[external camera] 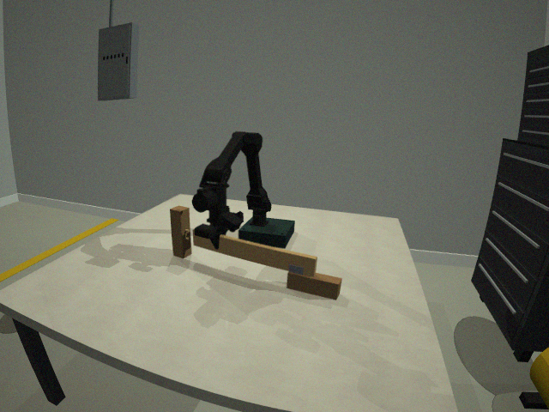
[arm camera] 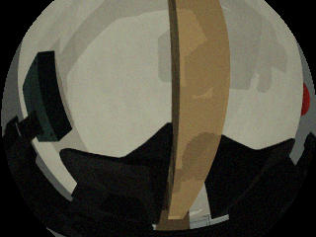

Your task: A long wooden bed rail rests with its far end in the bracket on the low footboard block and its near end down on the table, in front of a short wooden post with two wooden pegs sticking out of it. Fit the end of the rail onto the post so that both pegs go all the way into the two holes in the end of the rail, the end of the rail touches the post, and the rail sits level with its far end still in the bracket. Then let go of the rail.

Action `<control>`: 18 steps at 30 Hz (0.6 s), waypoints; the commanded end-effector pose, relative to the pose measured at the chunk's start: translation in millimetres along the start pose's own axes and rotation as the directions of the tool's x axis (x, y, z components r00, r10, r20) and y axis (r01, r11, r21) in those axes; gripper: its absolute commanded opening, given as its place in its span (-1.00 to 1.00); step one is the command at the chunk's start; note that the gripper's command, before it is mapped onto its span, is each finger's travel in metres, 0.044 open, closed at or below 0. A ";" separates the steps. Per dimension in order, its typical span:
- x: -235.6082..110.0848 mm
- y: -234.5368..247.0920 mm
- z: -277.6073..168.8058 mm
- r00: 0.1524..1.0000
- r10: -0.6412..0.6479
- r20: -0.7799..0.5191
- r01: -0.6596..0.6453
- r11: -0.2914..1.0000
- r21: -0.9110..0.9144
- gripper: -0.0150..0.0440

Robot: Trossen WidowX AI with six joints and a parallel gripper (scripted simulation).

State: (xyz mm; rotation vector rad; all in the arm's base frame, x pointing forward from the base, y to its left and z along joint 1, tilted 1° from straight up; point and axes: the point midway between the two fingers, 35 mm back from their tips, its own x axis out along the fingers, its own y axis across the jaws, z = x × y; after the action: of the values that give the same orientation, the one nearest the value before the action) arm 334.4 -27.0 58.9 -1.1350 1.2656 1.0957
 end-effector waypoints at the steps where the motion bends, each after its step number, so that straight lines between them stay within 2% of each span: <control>1: -1.0 -0.4 -1.6 1.000 -0.002 0.000 0.002 1.000 -0.004 -0.49; 18: -2.2 -0.6 -7.0 1.000 -0.002 -0.001 0.002 1.000 -0.004 -0.49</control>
State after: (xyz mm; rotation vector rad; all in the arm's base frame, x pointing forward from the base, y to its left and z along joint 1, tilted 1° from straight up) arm 333.3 -32.8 59.6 -1.1349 1.2681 1.0951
